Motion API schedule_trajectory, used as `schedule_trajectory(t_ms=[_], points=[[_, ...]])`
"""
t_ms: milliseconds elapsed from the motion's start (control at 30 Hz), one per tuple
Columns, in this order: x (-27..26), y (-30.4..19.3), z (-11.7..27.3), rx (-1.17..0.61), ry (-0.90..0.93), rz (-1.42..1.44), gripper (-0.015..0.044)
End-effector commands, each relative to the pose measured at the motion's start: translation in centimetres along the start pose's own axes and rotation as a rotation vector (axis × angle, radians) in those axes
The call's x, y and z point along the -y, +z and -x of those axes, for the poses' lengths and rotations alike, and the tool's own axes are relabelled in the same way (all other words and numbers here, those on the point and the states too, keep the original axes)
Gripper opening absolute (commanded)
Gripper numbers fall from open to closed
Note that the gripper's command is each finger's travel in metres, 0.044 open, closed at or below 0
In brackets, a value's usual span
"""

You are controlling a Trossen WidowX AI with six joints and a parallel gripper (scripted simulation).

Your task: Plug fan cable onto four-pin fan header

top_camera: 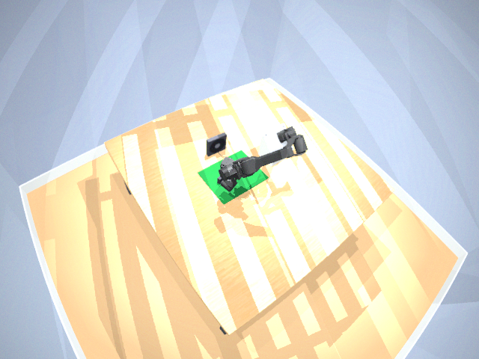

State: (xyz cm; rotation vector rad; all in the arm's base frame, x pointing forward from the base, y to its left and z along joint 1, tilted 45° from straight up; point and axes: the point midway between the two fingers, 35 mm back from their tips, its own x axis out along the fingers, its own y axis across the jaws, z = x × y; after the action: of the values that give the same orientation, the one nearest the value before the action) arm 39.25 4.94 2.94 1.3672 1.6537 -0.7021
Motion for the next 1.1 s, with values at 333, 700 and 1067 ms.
schedule_trajectory(t_ms=[333, 700, 1067], points=[[-0.6, 0.4, 1.6, -0.179, 0.121, 0.043, 0.0231], [-1.2, 4.4, 4.5, -0.150, 0.189, 0.637, 0.0440], [-0.5, 9.7, 8.3, -0.079, 0.286, 1.407, 0.0440]])
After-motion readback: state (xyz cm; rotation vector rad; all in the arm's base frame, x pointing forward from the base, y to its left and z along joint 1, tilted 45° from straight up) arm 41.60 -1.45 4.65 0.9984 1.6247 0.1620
